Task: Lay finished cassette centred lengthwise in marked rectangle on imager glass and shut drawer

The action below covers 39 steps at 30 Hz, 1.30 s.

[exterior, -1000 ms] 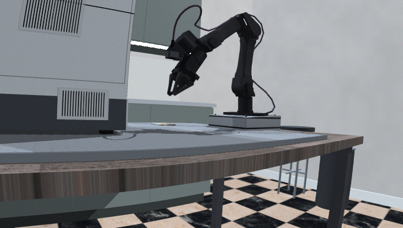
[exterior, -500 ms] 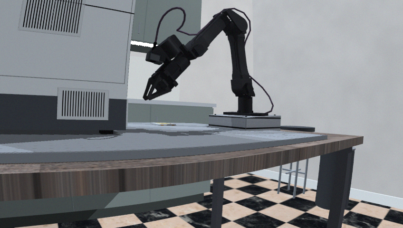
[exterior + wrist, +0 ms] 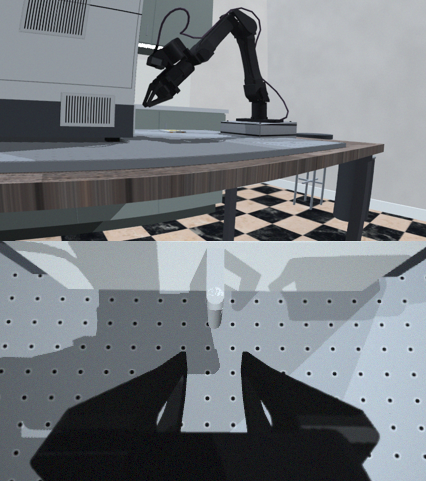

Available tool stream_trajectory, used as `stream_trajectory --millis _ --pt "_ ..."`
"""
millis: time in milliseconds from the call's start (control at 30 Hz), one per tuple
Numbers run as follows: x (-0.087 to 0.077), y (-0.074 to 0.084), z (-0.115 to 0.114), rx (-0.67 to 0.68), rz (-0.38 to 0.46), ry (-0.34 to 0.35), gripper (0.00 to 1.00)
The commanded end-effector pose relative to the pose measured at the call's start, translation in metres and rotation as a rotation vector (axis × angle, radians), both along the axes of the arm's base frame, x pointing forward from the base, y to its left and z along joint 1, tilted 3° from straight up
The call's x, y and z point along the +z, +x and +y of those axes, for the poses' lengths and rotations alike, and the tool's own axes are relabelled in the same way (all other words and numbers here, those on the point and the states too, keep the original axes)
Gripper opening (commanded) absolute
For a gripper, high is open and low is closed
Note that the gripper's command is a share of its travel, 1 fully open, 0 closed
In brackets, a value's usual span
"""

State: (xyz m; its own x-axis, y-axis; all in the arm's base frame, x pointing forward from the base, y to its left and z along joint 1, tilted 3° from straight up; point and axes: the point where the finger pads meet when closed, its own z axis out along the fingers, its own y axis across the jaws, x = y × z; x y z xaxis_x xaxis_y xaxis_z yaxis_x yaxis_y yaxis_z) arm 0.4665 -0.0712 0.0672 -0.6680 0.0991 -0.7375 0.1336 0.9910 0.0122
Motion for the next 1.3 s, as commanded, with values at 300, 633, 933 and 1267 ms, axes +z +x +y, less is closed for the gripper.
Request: stream_trajectory --millis 300,633,933,1267 --pt "0.007 0.022 0.000 0.001 -0.046 -0.002 0.35" --pt "-0.001 0.030 0.000 0.001 -0.045 -0.003 0.35" --pt "-0.009 0.038 -0.002 0.000 -0.043 -0.004 0.35" --pt "-0.018 0.045 -0.005 -0.005 -0.037 -0.003 0.35"
